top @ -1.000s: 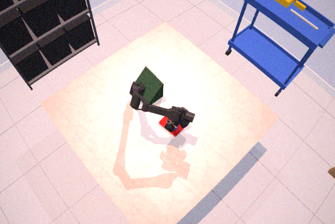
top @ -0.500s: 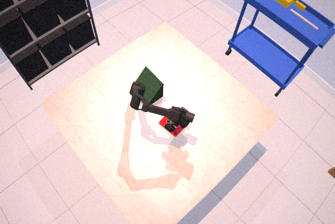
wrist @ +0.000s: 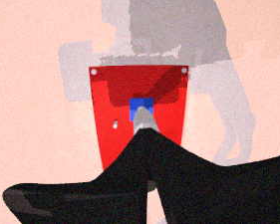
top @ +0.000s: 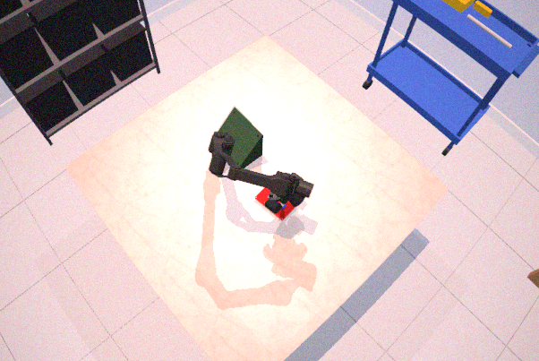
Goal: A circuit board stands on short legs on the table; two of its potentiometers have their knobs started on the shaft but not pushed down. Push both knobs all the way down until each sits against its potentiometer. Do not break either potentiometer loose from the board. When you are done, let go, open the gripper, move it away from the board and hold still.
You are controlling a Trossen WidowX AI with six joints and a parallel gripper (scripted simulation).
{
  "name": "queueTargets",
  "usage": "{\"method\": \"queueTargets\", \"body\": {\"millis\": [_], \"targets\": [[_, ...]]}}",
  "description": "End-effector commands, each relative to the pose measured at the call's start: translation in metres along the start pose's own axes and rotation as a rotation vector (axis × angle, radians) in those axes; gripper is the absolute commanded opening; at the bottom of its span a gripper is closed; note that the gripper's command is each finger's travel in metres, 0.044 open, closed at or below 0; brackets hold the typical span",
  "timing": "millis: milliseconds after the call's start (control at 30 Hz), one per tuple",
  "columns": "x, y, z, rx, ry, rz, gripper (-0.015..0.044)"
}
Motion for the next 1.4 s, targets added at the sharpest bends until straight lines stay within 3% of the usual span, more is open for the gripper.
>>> {"method": "queueTargets", "body": {"millis": [0,1367], "targets": [[-0.003,-0.001,0.0,0.001,0.001,0.003,0.0],[-0.015,-0.002,0.0,0.001,0.001,0.004,0.0]]}}
Point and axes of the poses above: the point midway between the two fingers, 35 mm back from their tips, its own x axis back along the fingers, its own y axis across the jaws, z = x × y, the point moved 1 cm from there along x, back along the fingers, and after that the axes turned 15 degrees about -x, right-handed, at the moved point
